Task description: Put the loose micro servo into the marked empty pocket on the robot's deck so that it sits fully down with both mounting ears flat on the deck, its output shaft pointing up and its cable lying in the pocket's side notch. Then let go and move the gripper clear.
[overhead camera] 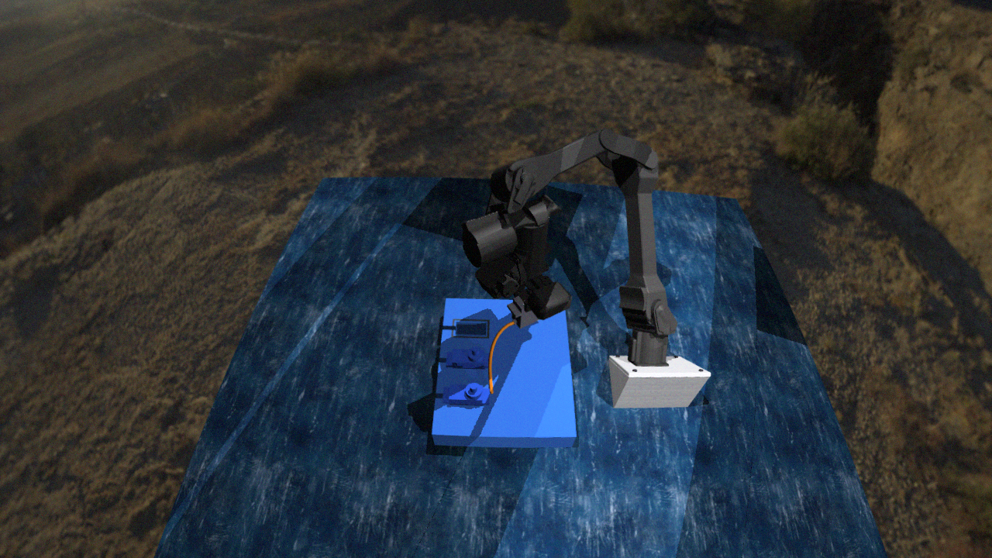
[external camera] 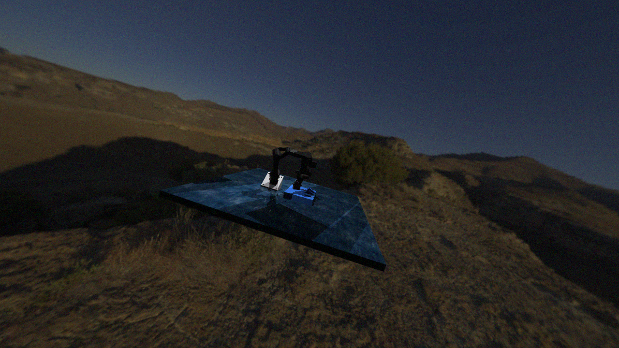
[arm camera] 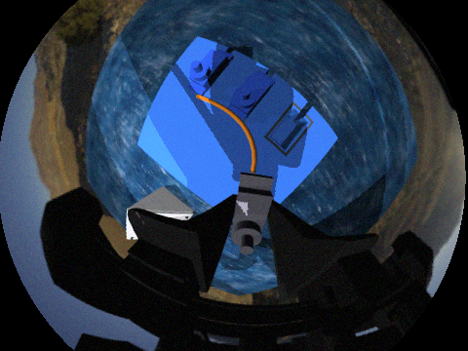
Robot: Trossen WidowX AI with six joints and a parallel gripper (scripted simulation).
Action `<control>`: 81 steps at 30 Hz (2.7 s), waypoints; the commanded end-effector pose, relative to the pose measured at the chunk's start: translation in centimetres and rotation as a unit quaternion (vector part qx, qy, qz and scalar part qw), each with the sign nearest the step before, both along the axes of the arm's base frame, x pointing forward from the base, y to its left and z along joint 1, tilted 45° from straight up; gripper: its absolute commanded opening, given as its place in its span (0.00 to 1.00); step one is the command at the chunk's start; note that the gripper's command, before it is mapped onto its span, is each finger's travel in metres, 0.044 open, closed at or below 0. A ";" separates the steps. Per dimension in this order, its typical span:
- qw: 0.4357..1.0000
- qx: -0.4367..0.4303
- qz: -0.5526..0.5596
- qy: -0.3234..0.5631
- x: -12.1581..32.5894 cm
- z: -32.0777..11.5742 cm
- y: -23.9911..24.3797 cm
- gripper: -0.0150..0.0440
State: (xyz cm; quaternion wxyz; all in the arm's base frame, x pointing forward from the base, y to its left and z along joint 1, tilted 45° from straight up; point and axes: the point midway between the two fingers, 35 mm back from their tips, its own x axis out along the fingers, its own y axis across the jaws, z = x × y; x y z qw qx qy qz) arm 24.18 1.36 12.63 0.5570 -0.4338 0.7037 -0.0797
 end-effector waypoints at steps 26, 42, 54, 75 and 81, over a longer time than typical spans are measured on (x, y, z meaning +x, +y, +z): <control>0.965 -0.002 -0.187 -0.186 2.2 0.1 0.0 0.25; 0.964 -0.001 -0.187 -0.188 8.4 0.2 0.1 0.25; 0.964 -0.001 -0.187 -0.189 11.0 0.1 0.0 0.25; 0.964 -0.002 -0.187 -0.189 11.1 -1.2 -1.4 0.25; 0.964 -0.002 -0.187 -0.189 11.1 -1.4 -1.5 0.25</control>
